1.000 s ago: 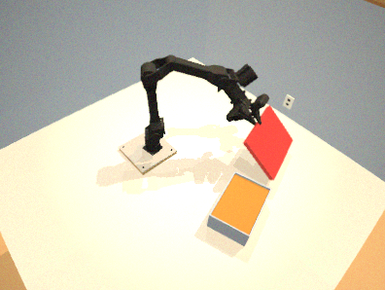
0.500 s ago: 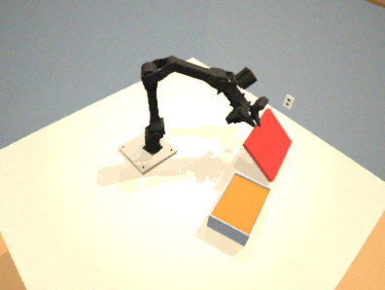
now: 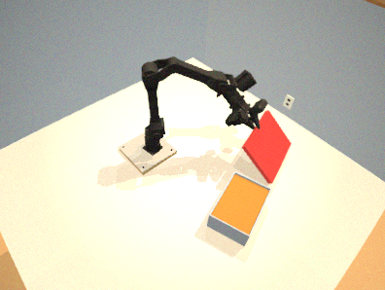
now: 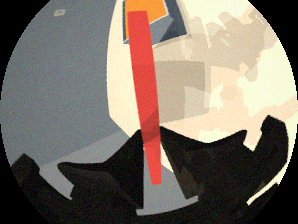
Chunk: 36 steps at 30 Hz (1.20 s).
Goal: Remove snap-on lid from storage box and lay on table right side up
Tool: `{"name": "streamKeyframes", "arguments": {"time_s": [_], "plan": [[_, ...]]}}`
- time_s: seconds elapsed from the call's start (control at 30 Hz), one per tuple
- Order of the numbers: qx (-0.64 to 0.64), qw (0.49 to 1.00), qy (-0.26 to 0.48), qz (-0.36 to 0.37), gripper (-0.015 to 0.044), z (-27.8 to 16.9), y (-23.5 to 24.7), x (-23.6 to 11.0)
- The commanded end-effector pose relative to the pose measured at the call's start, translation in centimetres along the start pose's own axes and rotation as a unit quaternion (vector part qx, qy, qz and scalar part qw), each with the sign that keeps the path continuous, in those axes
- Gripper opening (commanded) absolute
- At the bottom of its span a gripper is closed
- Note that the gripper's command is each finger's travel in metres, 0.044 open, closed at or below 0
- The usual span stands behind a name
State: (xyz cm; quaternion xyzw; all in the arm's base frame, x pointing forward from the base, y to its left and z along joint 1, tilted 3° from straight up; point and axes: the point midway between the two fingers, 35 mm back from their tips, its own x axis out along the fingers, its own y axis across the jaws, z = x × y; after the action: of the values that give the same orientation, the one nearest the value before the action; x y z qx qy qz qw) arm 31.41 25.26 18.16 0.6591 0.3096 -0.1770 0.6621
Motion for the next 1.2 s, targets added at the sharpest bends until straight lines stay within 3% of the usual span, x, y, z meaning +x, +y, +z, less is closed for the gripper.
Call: {"name": "streamKeyframes", "arguments": {"time_s": [0.0,1.17], "plan": [[0.003,1.000,-0.003,0.003,0.0000,0.1,-0.2,0.2],[0.003,1.000,-0.003,0.003,0.0000,0.1,-2.4,2.0]]}}
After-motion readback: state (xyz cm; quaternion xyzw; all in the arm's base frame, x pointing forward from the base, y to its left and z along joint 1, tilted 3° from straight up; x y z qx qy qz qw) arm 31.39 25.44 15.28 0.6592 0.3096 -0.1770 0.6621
